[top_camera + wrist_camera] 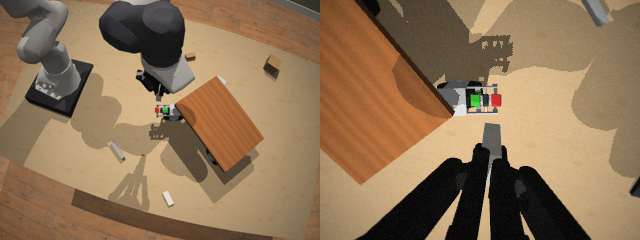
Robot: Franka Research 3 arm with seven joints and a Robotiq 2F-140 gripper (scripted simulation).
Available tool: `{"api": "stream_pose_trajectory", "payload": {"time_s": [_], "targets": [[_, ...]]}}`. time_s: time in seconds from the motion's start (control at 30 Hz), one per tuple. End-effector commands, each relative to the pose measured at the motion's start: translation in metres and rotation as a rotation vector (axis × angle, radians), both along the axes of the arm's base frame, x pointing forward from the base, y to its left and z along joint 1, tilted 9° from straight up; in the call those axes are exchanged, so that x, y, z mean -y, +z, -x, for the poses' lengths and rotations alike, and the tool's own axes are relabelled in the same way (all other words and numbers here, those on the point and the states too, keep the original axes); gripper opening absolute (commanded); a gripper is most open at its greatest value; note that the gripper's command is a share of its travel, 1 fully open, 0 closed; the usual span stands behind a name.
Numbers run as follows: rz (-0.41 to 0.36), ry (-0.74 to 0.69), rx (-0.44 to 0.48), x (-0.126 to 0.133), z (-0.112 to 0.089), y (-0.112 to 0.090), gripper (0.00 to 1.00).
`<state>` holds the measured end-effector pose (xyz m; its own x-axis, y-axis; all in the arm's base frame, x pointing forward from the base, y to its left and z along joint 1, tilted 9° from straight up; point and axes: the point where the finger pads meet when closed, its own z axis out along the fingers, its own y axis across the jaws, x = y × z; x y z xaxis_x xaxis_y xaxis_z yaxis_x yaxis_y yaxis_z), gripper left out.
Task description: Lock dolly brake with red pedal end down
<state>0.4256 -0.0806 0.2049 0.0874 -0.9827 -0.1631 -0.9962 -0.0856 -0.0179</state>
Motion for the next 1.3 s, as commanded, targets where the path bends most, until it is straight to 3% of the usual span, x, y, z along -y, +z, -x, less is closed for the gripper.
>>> {"api": "stream_pose_trajectory", "payload": {"time_s": [0.0, 1.07, 1.17, 1.27], "targets": [[0.012, 0.131, 0.030, 0.0057, 0.0045, -0.0009, 0.00], [0.013, 0.108, 0.026, 0.0057, 0.0046, -0.0012, 0.00], [0.012, 0.015, 0.011, 0.0055, 0.0045, -0.0023, 0.00], [0.011, -0.169, -0.018, 0.0051, 0.0043, -0.0044, 0.00]]}}
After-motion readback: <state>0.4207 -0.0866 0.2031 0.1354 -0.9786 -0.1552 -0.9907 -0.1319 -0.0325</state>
